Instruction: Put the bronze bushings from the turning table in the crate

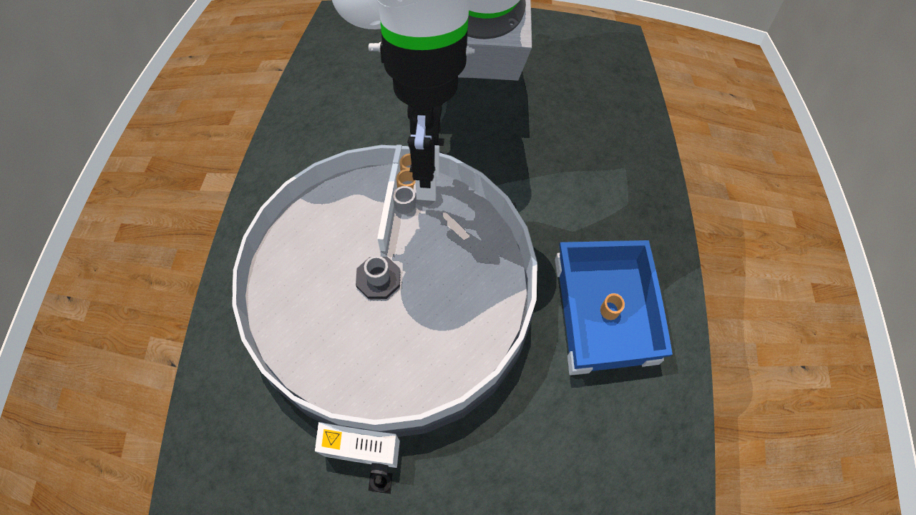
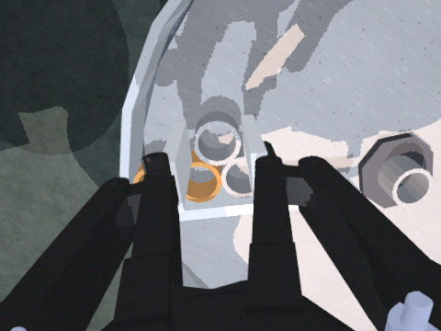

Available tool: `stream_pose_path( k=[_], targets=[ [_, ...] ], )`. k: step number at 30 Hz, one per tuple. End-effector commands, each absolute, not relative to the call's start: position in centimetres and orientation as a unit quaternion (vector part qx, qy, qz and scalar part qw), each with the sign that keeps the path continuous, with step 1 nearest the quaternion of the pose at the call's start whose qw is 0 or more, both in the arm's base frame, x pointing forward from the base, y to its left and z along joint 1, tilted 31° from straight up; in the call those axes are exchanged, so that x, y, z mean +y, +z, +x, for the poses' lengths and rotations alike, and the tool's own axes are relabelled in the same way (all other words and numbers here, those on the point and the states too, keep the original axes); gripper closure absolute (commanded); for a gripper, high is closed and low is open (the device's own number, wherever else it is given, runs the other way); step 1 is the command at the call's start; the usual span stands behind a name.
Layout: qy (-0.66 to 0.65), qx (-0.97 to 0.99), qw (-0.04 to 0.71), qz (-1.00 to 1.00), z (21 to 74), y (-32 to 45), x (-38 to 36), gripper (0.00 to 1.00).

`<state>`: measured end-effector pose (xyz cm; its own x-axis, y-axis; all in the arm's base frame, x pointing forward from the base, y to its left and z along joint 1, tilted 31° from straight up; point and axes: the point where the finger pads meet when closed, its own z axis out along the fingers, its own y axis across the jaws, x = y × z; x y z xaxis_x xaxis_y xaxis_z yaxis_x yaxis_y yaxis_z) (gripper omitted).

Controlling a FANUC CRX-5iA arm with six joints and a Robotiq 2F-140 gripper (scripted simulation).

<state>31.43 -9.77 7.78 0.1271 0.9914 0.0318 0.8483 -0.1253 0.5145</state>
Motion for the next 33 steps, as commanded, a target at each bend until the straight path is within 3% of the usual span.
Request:
stream_pose_path(
  k=[1,33],
  targets=[
    [0.188,0.633,0.190,0.726,31.5,7.8,-9.8,0.76],
    [0.188,0.633,0.190,0.726,32.7,5.7,-9.9,0.76]
  ],
)
